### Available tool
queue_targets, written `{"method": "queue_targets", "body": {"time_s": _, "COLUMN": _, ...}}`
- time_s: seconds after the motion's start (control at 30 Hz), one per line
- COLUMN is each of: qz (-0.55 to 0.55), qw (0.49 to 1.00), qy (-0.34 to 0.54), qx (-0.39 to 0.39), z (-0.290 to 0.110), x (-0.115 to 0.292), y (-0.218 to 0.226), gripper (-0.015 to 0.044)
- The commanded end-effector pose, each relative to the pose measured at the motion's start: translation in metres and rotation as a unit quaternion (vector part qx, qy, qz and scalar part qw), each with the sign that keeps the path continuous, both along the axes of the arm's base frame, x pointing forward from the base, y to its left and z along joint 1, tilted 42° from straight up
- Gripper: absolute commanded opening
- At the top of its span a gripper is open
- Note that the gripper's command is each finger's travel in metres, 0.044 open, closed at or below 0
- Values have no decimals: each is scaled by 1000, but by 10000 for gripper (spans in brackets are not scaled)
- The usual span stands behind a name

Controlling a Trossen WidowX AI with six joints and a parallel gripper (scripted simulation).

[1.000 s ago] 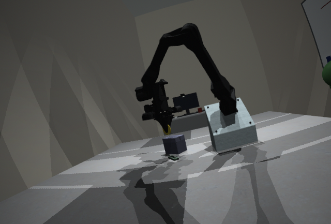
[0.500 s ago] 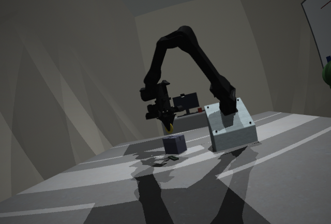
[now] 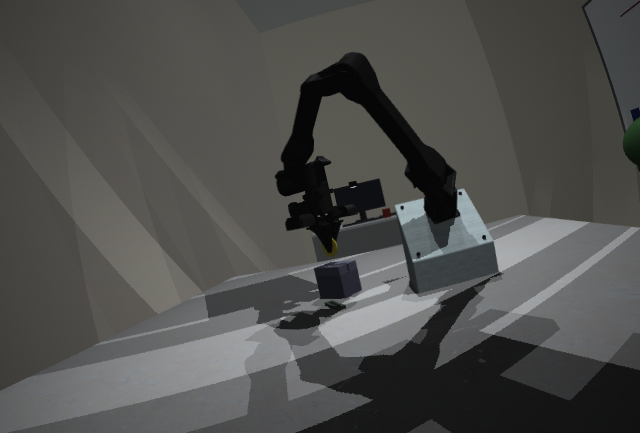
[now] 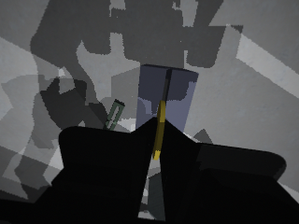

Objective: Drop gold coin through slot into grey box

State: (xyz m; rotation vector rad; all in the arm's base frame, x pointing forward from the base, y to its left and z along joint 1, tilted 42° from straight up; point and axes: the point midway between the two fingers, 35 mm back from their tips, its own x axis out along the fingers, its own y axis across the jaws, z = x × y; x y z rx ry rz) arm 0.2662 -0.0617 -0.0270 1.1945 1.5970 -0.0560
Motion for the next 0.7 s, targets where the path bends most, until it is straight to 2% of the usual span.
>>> {"method": "queue_targets", "body": {"time_s": 0.0, "qz": -1, "qw": 1000, "qy": -1, "qx": 0, "z": 1, "x": 1, "y": 0, "gripper": 0}}
{"method": "queue_targets", "body": {"time_s": 0.67, "qz": 2, "qw": 1000, "qy": -3, "qx": -1, "z": -6, "x": -3, "y": -5, "gripper": 0}}
